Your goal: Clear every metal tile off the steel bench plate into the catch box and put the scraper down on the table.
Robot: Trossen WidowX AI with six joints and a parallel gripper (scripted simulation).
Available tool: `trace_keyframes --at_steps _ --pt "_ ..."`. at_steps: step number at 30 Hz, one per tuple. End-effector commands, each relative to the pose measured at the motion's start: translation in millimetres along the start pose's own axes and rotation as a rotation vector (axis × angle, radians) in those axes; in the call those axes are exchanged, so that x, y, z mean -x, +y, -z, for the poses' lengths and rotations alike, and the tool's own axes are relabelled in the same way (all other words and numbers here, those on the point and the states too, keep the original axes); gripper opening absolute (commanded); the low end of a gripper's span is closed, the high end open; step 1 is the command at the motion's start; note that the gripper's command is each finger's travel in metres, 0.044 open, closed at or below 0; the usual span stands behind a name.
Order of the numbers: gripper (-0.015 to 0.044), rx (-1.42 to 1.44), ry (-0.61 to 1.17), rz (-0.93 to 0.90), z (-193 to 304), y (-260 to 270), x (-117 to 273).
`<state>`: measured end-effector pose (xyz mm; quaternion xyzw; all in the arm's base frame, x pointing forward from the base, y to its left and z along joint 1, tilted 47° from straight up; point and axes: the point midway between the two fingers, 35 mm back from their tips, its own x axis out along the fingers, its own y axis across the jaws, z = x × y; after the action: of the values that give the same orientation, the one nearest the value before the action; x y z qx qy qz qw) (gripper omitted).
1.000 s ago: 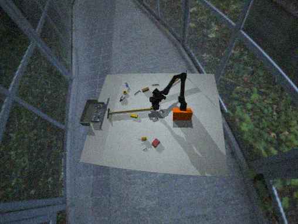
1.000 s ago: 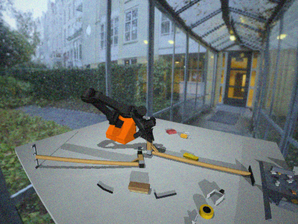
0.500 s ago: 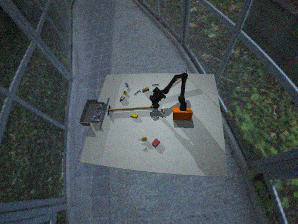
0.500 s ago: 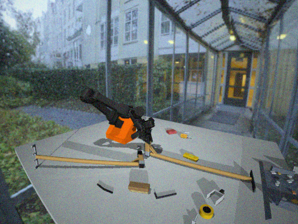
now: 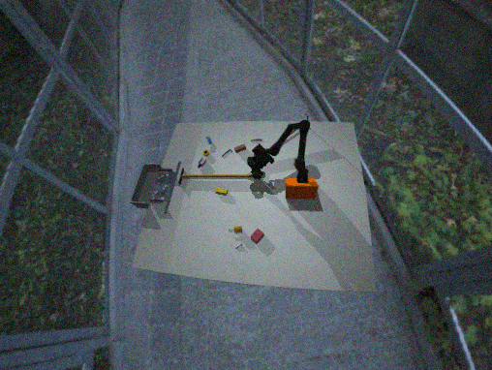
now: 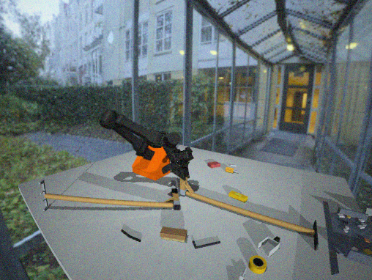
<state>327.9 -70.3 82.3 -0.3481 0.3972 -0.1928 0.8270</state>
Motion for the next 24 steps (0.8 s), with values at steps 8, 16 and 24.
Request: trace_keyframes --at_steps 8,16,24 --pt "0.0 -0.005 -0.007 0.0 8.3 1.3 9.8" --pt "0.0 -0.008 -0.007 0.002 18.4 0.2 17.7" --pt "0.0 -0.01 -0.007 0.004 28.7 -0.3 25.0"
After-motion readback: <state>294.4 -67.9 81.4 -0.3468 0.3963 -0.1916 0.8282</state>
